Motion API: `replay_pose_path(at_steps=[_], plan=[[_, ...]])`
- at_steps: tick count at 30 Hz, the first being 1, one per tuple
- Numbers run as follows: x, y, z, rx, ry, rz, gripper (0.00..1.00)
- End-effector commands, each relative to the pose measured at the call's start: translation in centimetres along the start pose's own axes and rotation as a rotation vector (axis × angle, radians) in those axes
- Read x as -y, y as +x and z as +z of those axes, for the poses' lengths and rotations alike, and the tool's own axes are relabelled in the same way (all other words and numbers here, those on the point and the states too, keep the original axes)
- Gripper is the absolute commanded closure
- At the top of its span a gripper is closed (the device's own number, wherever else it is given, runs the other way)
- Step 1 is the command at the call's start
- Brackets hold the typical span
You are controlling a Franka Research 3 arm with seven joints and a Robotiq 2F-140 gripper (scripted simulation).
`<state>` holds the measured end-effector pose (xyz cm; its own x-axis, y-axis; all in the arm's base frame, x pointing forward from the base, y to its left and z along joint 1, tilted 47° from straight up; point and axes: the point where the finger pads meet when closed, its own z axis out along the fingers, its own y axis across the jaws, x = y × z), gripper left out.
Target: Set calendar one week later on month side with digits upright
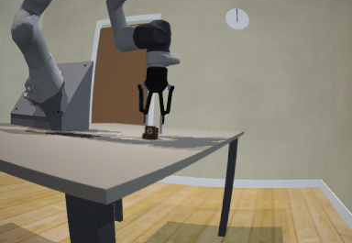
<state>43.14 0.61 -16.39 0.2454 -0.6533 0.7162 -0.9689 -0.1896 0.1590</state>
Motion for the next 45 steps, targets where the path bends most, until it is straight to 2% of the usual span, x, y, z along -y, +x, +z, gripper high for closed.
replay_pose_path(at_steps=[1, 26, 27, 45], plan=[[0.10, -0.02, 0.06, 0.001, 0.002, 0.007, 0.71], [0.10, -0.02, 0.06, 0.001, 0.002, 0.007, 0.71], [0.10, -0.02, 0.06, 0.001, 0.002, 0.007, 0.83], [0.10, -0.02, 0.06, 0.001, 0.002, 0.007, 0.83]])
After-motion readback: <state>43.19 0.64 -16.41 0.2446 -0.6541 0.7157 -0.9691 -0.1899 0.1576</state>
